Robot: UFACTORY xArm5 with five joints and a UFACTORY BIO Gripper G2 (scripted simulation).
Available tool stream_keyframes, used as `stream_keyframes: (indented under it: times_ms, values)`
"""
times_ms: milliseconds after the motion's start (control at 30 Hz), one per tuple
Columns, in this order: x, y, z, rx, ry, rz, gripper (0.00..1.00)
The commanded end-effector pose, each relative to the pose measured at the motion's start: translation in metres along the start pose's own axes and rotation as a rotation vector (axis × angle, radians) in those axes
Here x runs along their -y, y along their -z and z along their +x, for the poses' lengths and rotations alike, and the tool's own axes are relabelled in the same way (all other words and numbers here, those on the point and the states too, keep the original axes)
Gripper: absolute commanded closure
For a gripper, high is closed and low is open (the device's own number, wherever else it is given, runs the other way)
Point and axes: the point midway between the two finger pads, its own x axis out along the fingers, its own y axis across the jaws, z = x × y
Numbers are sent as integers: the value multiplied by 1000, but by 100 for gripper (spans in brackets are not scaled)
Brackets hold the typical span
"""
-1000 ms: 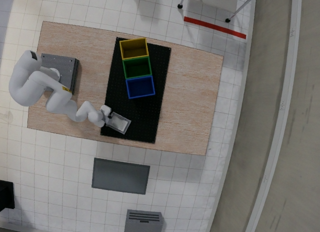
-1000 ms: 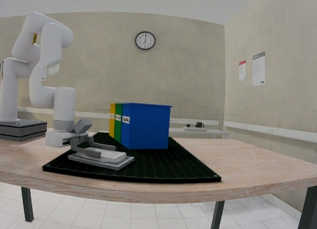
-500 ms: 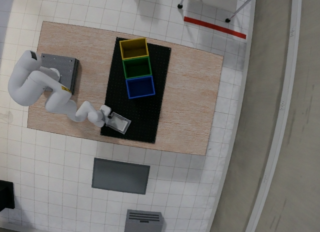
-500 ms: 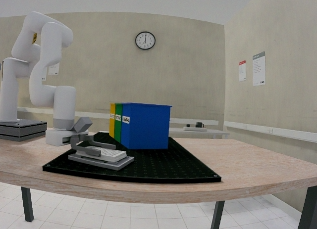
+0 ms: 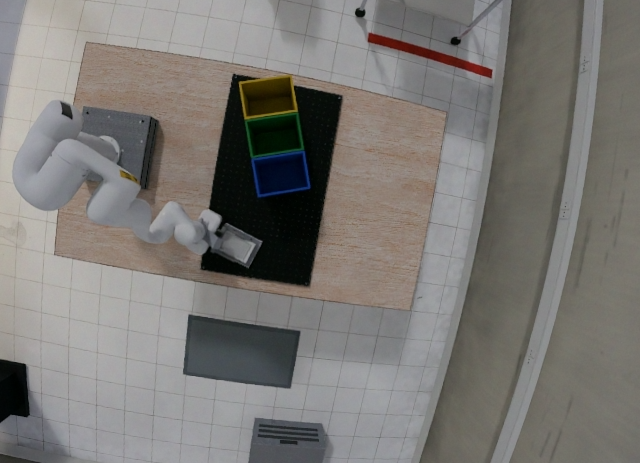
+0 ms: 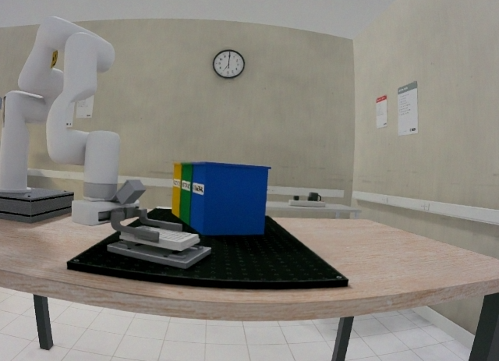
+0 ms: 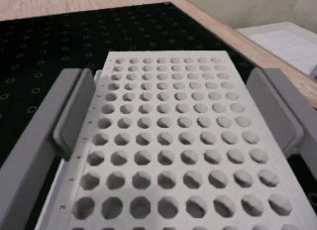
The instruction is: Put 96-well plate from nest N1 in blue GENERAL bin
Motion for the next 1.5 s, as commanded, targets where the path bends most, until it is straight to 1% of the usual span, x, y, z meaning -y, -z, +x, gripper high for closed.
stream_keyframes:
  times_ms: [0,233,500,1467]
  values:
    - [0,-4,1,2,0,-8,100]
    - [0,-9,1,2,0,-8,100]
    - [0,-9,1,2,0,-8,100]
    - [0,-54,1,2,0,-8,100]
